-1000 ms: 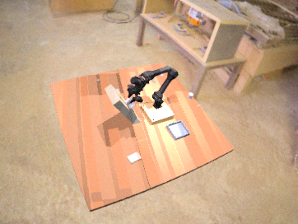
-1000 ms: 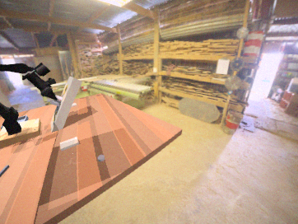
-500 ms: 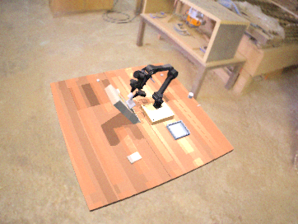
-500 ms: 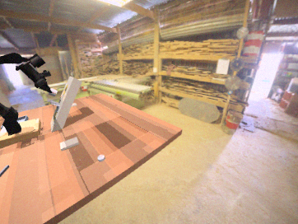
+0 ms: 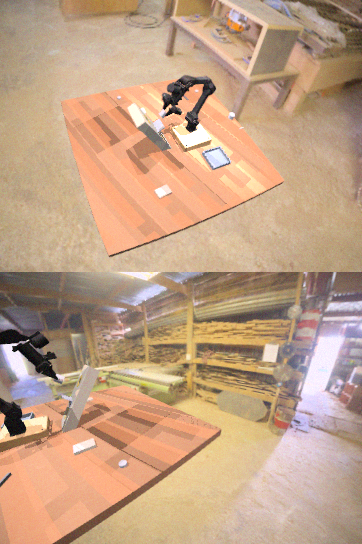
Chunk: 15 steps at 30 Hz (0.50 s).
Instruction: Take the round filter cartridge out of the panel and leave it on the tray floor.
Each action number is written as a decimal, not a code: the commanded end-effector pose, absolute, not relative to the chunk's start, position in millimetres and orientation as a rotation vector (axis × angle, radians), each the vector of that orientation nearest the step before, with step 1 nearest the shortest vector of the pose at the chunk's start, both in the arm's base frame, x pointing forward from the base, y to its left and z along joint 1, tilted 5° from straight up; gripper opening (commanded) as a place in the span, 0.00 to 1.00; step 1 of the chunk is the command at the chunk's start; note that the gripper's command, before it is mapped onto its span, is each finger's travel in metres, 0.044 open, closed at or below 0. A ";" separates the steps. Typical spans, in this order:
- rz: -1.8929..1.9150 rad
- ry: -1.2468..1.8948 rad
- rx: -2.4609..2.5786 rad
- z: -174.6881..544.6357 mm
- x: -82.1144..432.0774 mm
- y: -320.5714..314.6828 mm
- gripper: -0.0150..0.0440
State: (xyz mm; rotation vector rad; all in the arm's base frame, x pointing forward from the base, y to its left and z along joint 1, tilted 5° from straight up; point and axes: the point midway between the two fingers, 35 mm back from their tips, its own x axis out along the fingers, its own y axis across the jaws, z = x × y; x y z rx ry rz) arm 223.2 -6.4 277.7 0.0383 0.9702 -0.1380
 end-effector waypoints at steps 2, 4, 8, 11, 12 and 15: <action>-0.143 0.972 0.040 276.8 228.9 6.1 0.25; -0.143 0.974 0.041 275.7 230.5 11.6 0.25; -0.143 0.974 0.042 273.5 233.4 23.0 0.25; -0.143 0.973 0.042 271.9 235.1 31.9 0.25; -0.143 0.973 0.042 271.4 235.6 34.9 0.25; -0.142 0.970 0.042 269.9 236.8 44.1 0.25</action>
